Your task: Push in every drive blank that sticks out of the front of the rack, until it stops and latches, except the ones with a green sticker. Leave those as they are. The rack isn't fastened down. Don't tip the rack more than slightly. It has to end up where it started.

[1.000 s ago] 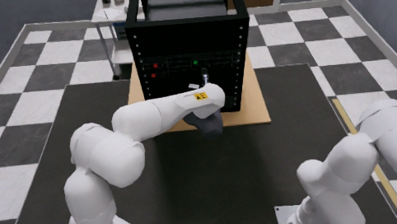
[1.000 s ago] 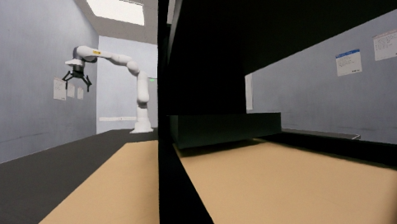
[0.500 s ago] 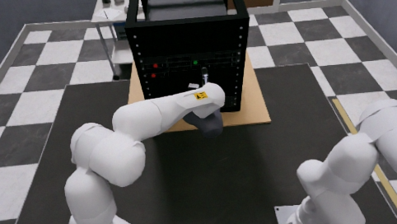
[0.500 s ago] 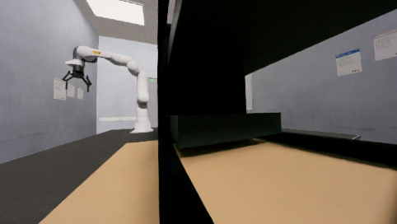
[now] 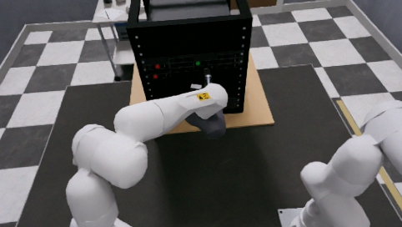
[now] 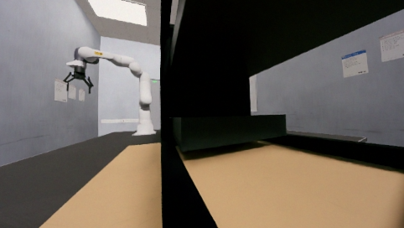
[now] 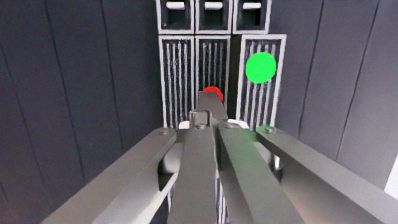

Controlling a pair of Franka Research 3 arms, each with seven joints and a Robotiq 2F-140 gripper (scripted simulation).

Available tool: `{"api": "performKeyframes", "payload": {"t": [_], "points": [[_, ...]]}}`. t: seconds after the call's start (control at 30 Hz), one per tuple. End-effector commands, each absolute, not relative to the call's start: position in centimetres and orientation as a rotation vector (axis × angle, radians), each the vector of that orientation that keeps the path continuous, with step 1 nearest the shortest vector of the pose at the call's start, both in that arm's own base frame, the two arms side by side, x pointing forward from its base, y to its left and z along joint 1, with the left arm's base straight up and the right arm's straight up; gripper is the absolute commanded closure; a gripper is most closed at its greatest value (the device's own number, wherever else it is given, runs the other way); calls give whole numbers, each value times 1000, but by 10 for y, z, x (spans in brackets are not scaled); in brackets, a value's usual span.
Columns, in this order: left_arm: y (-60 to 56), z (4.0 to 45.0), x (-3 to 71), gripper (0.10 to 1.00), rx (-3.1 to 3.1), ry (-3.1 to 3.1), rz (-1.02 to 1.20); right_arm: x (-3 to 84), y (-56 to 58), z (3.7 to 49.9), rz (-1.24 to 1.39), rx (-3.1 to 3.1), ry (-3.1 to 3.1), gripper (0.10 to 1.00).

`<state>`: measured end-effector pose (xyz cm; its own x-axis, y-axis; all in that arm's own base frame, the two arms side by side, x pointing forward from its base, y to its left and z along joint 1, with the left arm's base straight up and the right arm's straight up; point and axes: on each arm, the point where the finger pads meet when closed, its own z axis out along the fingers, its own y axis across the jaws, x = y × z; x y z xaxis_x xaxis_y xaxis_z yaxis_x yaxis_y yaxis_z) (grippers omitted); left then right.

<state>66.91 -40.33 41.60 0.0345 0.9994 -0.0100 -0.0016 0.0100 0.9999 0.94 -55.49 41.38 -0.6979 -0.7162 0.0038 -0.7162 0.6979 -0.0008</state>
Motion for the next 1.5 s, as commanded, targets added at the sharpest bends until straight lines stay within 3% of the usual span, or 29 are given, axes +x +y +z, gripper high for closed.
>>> {"api": "performKeyframes", "payload": {"t": [0.0,1.1,1.47], "points": [[-402,414,671,999,1225,1183,1183,9,-554,413,0,1226,-2892,98],[-402,414,671,999,1225,1183,1183,9,-554,413,0,1226,-2892,98],[-401,414,641,999,1225,1183,1183,9,-554,413,0,1226,-2892,98]]}}
